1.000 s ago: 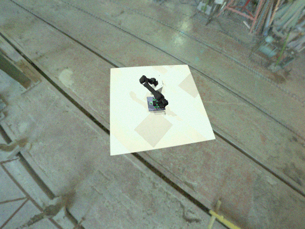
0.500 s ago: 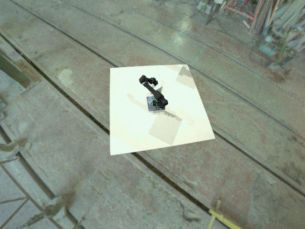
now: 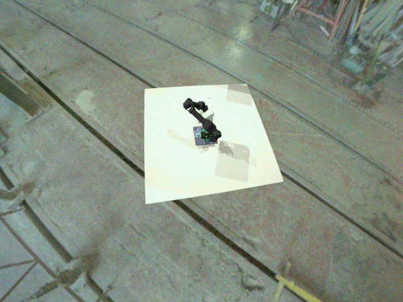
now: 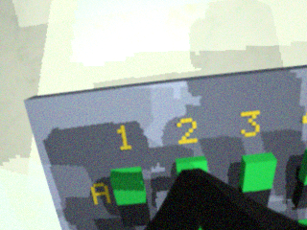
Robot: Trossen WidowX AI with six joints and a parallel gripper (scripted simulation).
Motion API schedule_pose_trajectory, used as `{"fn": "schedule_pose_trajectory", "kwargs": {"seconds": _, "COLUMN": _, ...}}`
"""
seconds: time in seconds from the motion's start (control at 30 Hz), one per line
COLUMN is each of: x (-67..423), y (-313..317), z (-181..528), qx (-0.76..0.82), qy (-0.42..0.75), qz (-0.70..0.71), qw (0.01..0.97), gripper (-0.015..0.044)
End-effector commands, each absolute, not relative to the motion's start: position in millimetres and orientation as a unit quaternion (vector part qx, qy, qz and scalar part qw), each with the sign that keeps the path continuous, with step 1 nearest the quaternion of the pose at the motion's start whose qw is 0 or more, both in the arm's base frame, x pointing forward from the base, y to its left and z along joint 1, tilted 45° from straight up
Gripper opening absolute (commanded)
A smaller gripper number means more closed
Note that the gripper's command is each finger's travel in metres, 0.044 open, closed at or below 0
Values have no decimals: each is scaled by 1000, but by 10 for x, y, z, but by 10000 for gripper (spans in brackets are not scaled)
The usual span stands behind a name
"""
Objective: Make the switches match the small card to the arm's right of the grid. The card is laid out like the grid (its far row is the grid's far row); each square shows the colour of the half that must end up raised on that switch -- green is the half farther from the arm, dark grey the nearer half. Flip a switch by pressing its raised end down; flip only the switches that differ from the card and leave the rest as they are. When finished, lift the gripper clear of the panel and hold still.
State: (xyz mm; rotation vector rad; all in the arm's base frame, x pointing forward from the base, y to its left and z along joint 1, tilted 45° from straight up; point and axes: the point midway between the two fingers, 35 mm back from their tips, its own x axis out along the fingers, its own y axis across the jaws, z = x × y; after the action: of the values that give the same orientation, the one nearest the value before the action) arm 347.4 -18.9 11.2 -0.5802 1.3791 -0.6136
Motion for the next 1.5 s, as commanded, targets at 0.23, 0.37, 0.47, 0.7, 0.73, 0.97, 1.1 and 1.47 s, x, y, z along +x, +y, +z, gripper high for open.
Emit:
{"fn": "schedule_pose_trajectory", "kwargs": {"seconds": 0.23, "x": 3391, "y": 259, "z": 562, "qx": -265, "qy": 609, "qz": -270, "qw": 697, "gripper": 0}}
{"fn": "schedule_pose_trajectory", "kwargs": {"seconds": 0.37, "x": 3391, "y": 259, "z": 562, "qx": -265, "qy": 609, "qz": -270, "qw": 697, "gripper": 0}}
{"fn": "schedule_pose_trajectory", "kwargs": {"seconds": 0.47, "x": 3383, "y": 117, "z": 701, "qx": -265, "qy": 609, "qz": -270, "qw": 697, "gripper": 0}}
{"fn": "schedule_pose_trajectory", "kwargs": {"seconds": 0.7, "x": 3395, "y": -27, "z": 688, "qx": -265, "qy": 612, "qz": -272, "qw": 694, "gripper": 0}}
{"fn": "schedule_pose_trajectory", "kwargs": {"seconds": 0.73, "x": 3412, "y": -117, "z": 600, "qx": -263, "qy": 615, "qz": -273, "qw": 691, "gripper": 0}}
{"fn": "schedule_pose_trajectory", "kwargs": {"seconds": 0.97, "x": 3424, "y": -197, "z": 524, "qx": -262, "qy": 618, "qz": -274, "qw": 689, "gripper": 0}}
{"fn": "schedule_pose_trajectory", "kwargs": {"seconds": 1.1, "x": 3432, "y": -259, "z": 464, "qx": -263, "qy": 617, "qz": -275, "qw": 689, "gripper": 0}}
{"fn": "schedule_pose_trajectory", "kwargs": {"seconds": 1.47, "x": 3444, "y": -326, "z": 397, "qx": -263, "qy": 617, "qz": -275, "qw": 689, "gripper": 0}}
